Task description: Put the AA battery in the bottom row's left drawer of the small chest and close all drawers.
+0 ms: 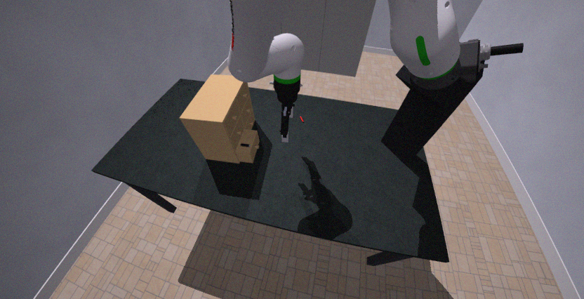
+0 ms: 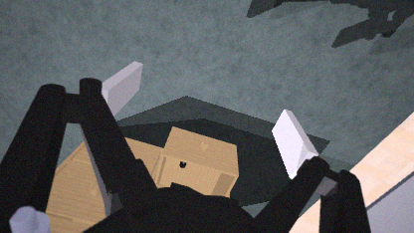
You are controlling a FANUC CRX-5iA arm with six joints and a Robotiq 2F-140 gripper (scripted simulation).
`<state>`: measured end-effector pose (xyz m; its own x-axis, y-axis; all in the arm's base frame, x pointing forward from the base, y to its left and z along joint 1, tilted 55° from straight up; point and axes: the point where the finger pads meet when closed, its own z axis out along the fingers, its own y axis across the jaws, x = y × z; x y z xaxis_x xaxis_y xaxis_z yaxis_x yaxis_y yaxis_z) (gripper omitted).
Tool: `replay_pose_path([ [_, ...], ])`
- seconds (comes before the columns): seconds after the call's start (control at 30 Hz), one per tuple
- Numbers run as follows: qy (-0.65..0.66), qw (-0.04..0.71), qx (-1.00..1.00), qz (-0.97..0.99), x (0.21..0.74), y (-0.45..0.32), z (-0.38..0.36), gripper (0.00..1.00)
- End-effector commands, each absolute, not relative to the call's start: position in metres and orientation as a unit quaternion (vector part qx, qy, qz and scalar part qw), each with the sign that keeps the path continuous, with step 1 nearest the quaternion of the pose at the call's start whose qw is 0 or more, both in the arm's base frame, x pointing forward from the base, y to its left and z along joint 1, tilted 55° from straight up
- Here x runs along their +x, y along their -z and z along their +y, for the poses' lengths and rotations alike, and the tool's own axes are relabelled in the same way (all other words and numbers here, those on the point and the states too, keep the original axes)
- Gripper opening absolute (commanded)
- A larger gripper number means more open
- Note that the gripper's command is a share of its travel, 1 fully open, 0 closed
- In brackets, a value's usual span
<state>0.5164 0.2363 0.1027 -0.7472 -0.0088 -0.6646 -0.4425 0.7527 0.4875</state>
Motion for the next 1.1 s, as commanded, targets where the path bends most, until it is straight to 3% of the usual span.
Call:
replay_pose_path([
  [0.0, -0.326, 0.328, -0.129, 0.877, 0.516, -0.102, 0.236, 1.00],
  [0.13, -0.326, 0.328, -0.129, 0.877, 0.507, -0.103, 0.234, 1.00],
  [0.23, -0.327, 0.328, -0.129, 0.877, 0.445, -0.104, 0.219, 1.00],
  [0.37, -0.327, 0.328, -0.129, 0.877, 0.445, -0.104, 0.219, 1.00],
  [0.5, -0.328, 0.327, -0.130, 0.877, 0.401, -0.097, 0.209, 1.00],
  [0.93, -0.336, 0.358, -0.119, 0.863, 0.405, -0.097, 0.214, 1.00],
  [1.07, -0.341, 0.397, -0.103, 0.846, 0.414, -0.097, 0.220, 1.00],
])
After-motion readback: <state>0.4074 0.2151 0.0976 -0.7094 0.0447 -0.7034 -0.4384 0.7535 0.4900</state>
